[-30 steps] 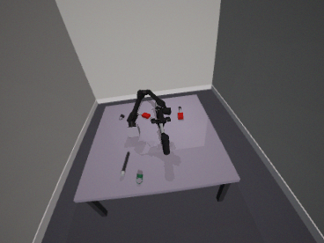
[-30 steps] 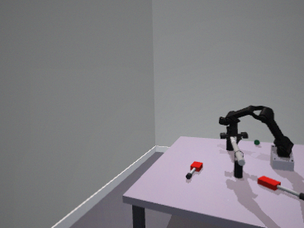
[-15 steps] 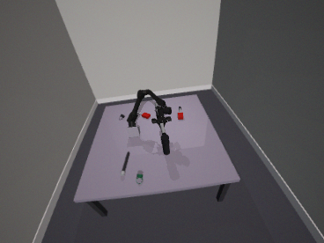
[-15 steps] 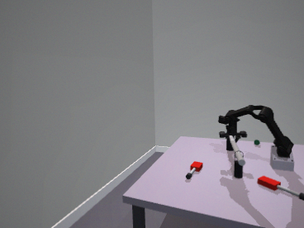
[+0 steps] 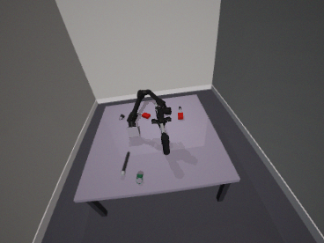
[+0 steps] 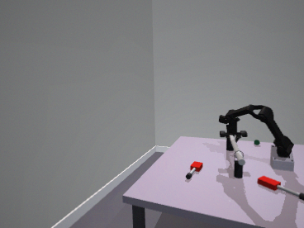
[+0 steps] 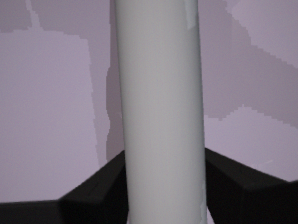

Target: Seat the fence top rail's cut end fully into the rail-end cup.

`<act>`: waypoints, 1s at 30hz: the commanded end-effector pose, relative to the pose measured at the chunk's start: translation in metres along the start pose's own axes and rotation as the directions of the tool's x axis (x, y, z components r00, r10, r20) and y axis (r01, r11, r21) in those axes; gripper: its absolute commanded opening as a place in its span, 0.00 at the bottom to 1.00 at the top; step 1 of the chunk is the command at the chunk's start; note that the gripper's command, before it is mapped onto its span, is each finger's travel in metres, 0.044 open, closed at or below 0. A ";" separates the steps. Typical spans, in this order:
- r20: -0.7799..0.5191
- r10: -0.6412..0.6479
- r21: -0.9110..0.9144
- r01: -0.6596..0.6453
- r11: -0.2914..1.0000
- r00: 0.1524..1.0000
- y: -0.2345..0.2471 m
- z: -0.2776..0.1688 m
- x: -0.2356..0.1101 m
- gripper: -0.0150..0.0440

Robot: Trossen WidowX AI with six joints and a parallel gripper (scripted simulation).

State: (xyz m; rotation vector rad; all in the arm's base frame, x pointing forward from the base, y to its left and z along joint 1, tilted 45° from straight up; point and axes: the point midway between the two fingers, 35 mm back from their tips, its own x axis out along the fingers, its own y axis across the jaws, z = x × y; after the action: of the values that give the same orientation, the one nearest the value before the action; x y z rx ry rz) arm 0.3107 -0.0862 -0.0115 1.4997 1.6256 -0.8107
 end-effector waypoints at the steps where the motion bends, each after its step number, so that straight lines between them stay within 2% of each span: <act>1: 0.018 0.011 0.005 -0.011 1.000 1.000 0.000 0.009 -0.004 0.25; 30: 0.018 0.011 0.004 -0.011 1.000 1.000 -0.002 0.022 0.001 0.25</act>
State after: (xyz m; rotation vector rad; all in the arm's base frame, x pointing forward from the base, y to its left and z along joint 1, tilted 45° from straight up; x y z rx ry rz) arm 0.3090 -0.0975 -0.0226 1.5079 1.6210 -0.8182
